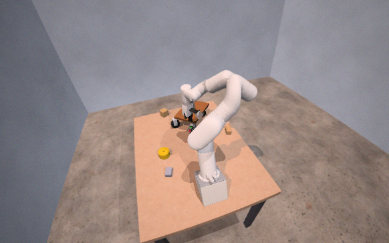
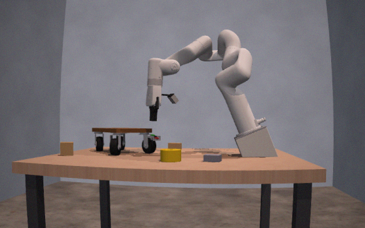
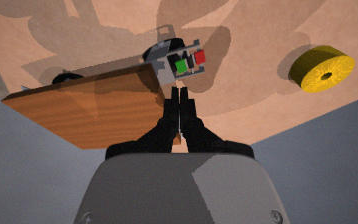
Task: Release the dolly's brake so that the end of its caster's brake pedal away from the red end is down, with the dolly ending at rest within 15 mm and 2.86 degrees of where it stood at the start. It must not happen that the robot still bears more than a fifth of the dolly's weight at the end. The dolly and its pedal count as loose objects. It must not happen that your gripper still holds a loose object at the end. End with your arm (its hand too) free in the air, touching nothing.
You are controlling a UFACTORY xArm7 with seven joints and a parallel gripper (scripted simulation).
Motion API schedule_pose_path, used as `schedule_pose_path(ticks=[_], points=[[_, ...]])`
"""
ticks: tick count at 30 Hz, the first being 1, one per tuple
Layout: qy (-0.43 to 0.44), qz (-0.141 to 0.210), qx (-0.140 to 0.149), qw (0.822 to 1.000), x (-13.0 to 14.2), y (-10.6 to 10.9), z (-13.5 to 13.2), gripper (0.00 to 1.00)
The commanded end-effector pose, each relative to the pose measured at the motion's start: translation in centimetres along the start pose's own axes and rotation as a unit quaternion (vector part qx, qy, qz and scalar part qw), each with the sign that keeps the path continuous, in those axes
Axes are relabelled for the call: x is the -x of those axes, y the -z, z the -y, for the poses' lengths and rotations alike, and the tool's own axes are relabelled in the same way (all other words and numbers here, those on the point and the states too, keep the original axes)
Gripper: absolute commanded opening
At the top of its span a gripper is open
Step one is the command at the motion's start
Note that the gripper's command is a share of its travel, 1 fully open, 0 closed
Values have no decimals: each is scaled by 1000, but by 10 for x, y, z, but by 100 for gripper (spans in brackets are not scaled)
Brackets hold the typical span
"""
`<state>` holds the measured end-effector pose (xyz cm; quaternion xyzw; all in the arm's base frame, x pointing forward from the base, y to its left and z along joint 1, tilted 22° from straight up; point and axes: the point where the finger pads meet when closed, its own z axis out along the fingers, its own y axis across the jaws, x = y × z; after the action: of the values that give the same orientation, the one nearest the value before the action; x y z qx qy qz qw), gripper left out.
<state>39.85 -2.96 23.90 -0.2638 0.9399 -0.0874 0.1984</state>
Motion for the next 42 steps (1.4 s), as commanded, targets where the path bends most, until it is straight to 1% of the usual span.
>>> schedule_pose_path(ticks=[1,2,3,28,35,42], points=[[95,-2,21,995,1,1,1,0],[155,-4,32,987,1,1,1,0],[160,-4,33,987,1,1,1,0],[160,-4,33,987,1,1,1,0],[160,-4,33,987,1,-2,1,0],[160,-4,33,987,1,-11,0,0]])
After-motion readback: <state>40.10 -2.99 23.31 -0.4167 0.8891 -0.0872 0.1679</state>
